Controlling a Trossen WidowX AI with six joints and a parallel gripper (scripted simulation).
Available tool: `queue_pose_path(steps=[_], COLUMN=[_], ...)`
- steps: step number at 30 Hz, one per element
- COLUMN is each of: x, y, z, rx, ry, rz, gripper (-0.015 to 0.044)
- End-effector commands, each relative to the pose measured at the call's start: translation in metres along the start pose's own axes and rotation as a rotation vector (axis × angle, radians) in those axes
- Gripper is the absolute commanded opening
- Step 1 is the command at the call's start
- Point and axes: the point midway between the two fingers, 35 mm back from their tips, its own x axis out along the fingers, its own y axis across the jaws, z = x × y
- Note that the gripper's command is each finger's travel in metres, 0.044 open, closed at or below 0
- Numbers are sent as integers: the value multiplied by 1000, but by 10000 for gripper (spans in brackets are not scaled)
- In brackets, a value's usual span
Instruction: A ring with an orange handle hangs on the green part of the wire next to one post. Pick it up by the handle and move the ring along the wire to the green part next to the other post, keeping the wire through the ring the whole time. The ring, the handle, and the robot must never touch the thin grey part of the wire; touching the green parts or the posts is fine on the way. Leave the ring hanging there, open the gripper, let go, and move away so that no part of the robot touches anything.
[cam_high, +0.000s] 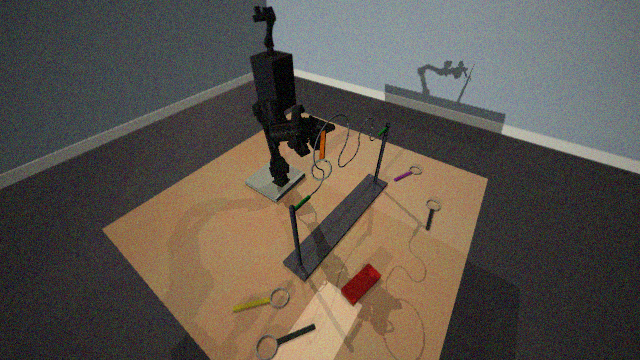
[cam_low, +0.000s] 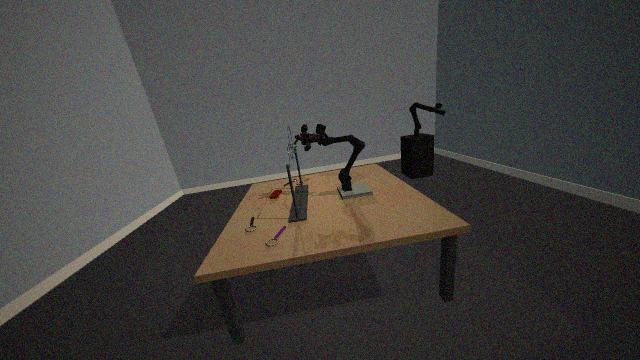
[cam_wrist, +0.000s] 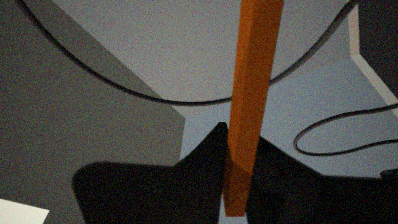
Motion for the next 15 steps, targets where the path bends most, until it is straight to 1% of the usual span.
queue_pose_path(steps=[1, 15], x=[0, -2], y=[9, 25], z=[1, 3], rx=[41, 58], ry=[5, 8], rz=[16, 16], gripper=[-150, -150])
